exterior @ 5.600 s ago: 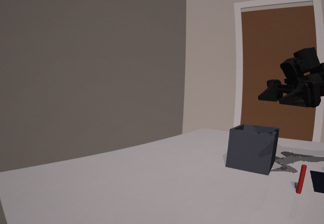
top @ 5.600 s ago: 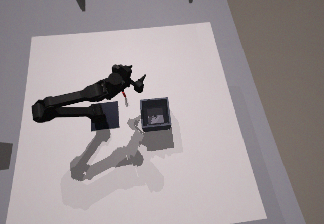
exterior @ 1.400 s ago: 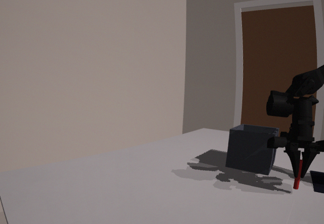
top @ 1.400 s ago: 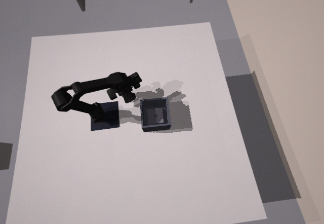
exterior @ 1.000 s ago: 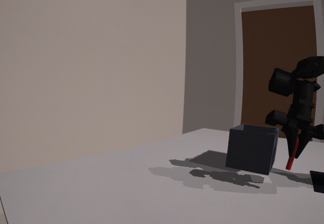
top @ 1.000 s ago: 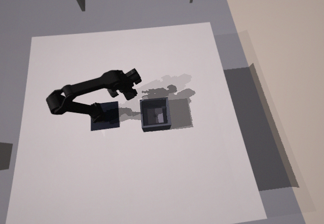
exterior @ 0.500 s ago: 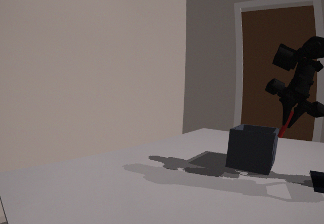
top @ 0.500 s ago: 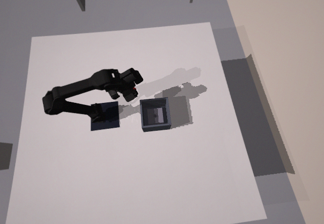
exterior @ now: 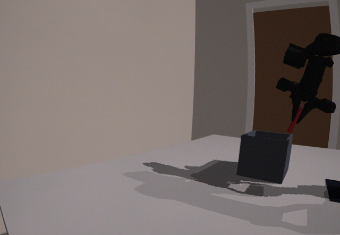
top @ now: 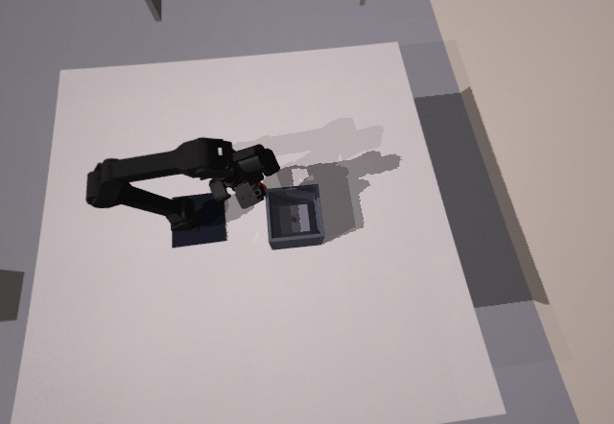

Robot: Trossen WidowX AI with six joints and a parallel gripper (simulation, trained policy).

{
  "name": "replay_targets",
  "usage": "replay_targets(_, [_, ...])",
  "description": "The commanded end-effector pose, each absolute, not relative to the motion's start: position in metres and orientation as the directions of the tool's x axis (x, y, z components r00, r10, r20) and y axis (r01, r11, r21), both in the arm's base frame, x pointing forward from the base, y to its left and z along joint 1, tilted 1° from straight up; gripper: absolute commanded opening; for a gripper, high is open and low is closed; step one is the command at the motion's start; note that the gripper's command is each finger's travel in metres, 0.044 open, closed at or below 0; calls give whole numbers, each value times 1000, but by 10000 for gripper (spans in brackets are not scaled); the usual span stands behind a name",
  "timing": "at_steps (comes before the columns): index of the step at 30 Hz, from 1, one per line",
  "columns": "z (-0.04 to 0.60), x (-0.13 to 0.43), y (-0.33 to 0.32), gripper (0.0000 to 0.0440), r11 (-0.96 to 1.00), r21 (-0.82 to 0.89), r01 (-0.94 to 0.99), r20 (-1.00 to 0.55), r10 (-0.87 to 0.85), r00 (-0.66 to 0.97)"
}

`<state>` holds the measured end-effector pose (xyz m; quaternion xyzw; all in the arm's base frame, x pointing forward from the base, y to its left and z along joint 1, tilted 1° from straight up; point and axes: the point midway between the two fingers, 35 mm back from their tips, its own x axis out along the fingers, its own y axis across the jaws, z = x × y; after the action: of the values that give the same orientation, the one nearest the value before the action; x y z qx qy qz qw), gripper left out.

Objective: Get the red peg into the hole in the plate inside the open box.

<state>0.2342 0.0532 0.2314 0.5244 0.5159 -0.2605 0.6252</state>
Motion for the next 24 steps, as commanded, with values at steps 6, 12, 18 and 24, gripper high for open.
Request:
replay_targets(6, [228, 250, 24, 0, 276, 339, 899, -939, 163, 303])
replay_targets(12, [223, 260, 9, 0, 255, 312, 915, -948, 154, 280])
replay_targets(18, [215, 271, -3, 0, 243, 289, 926, -954, 156, 257])
replay_targets(24, [204, 282, -14, 0, 238, 269, 933, -958, 162, 235])
